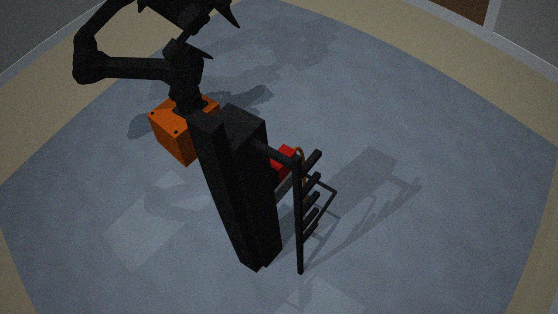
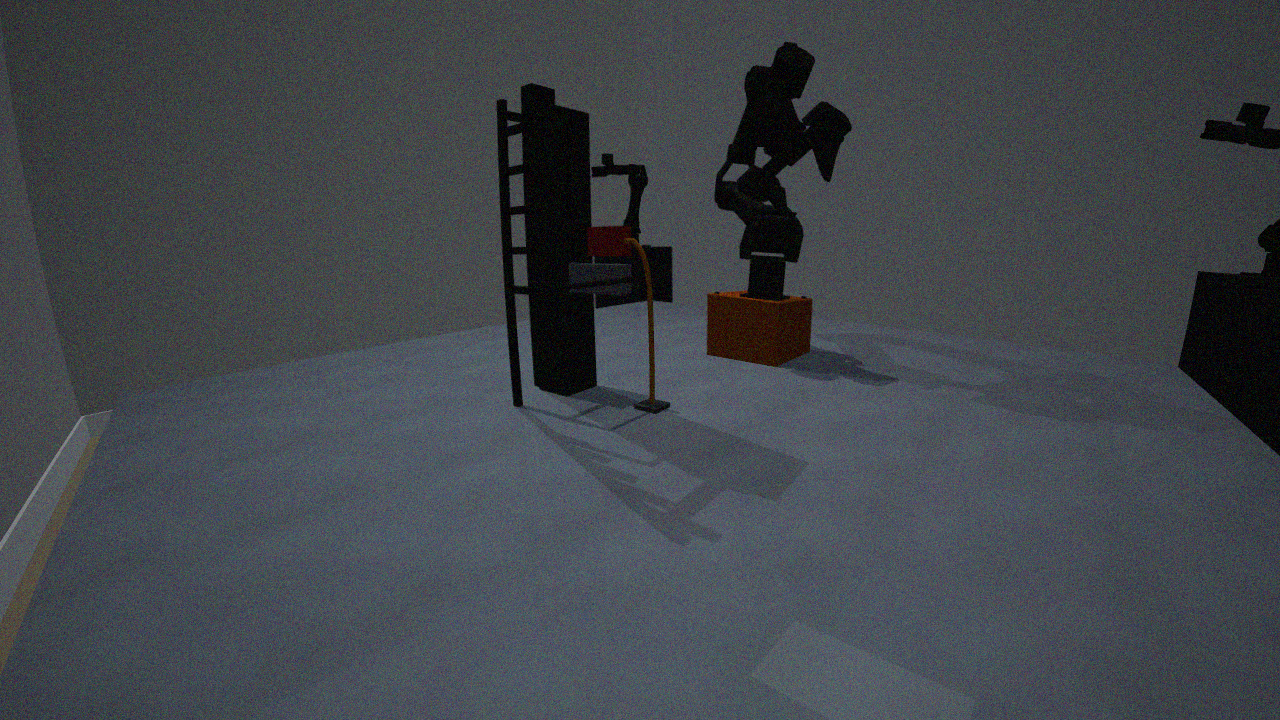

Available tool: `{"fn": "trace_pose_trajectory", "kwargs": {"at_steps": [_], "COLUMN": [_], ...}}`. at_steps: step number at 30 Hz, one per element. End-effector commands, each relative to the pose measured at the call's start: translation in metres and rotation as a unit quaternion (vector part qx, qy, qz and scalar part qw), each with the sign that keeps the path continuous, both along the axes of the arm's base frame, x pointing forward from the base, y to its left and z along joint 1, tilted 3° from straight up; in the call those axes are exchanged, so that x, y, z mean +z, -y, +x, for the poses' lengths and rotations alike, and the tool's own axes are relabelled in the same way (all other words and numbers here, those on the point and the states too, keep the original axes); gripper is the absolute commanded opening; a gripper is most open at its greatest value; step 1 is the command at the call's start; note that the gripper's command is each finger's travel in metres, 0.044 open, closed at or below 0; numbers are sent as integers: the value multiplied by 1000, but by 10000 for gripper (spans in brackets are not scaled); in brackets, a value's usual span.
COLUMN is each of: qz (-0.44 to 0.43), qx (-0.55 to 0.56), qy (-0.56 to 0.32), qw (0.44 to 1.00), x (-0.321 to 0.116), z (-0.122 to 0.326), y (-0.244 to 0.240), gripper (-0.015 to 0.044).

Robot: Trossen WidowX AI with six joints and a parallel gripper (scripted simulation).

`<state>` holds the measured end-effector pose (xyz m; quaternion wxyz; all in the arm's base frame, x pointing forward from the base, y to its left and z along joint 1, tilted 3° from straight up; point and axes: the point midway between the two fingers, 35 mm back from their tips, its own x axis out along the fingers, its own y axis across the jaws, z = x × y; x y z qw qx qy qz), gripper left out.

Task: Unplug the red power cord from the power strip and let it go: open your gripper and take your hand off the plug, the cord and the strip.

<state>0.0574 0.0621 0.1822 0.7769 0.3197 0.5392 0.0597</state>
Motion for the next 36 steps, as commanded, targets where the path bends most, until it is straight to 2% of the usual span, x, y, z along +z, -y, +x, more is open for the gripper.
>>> {"fn": "trace_pose_trajectory", "kwargs": {"at_steps": [1, 4, 9, 18, 36], "qz": [-2, -32, -142, -280, -339], "qx": [1, 24, 117, 316, 587], "qy": [1, 14, 49, 57, 55], "qw": [1000, 999, 982, 904, 733], "x": [0, 6, 21, 29, 4], "z": [1, 9, 44, 123, 201], "y": [0, -2, -6, 0, 34], "gripper": [374, 295, 164, 160, 160]}}
